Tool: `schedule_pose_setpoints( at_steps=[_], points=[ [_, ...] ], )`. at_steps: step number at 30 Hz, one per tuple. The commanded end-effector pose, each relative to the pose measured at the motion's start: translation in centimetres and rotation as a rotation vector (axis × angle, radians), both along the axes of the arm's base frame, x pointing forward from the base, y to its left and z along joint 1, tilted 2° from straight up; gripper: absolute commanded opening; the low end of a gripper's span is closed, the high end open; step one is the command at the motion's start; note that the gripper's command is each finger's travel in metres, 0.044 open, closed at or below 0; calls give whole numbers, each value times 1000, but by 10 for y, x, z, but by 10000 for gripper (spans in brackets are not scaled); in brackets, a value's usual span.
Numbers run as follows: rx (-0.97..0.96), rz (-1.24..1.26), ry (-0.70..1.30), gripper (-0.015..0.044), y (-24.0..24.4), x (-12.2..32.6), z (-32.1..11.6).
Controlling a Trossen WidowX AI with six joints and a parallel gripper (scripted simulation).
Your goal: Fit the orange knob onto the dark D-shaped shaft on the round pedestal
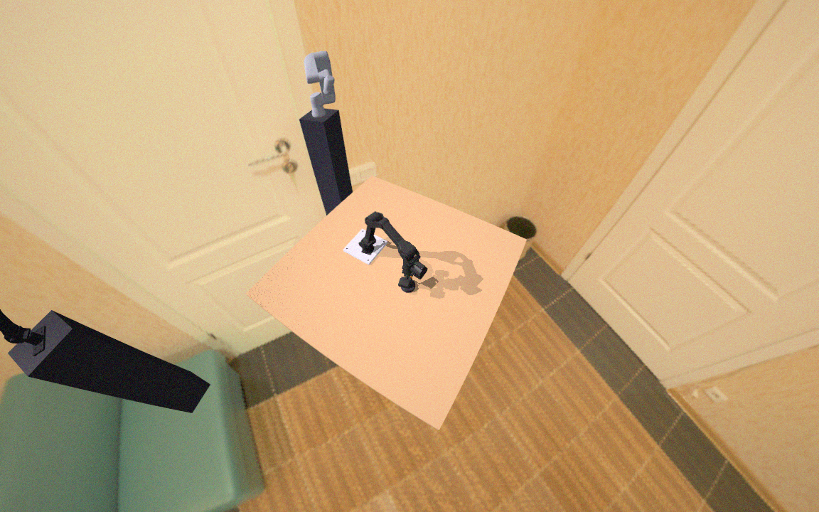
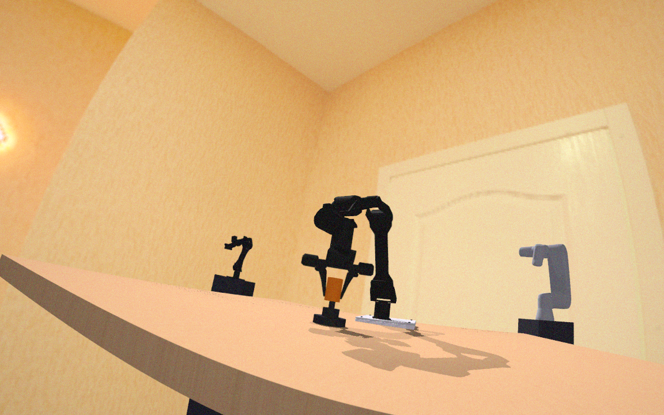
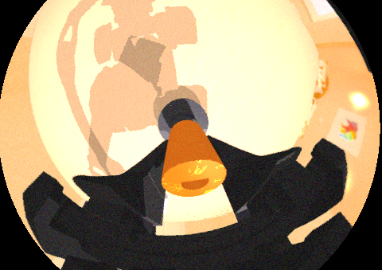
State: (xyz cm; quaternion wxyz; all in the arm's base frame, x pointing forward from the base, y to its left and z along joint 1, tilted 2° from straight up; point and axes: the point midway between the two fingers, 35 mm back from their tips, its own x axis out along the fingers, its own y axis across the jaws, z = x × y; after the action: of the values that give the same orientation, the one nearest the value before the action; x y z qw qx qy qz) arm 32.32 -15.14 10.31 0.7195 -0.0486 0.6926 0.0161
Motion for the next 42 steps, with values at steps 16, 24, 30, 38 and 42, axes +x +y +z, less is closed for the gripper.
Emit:
schedule_pose_setpoints(
  at_steps=[16,24,30,38,42],
  points=[
    [-6,214,8,0,1,-3,5],
    [-7,214,8,0,0,-1,2],
    [-7,214,8,0,0,1,4],
    [-7,214,8,0,1,0,0],
    [-6,214,8,0,1,-1,0]
  ],
)
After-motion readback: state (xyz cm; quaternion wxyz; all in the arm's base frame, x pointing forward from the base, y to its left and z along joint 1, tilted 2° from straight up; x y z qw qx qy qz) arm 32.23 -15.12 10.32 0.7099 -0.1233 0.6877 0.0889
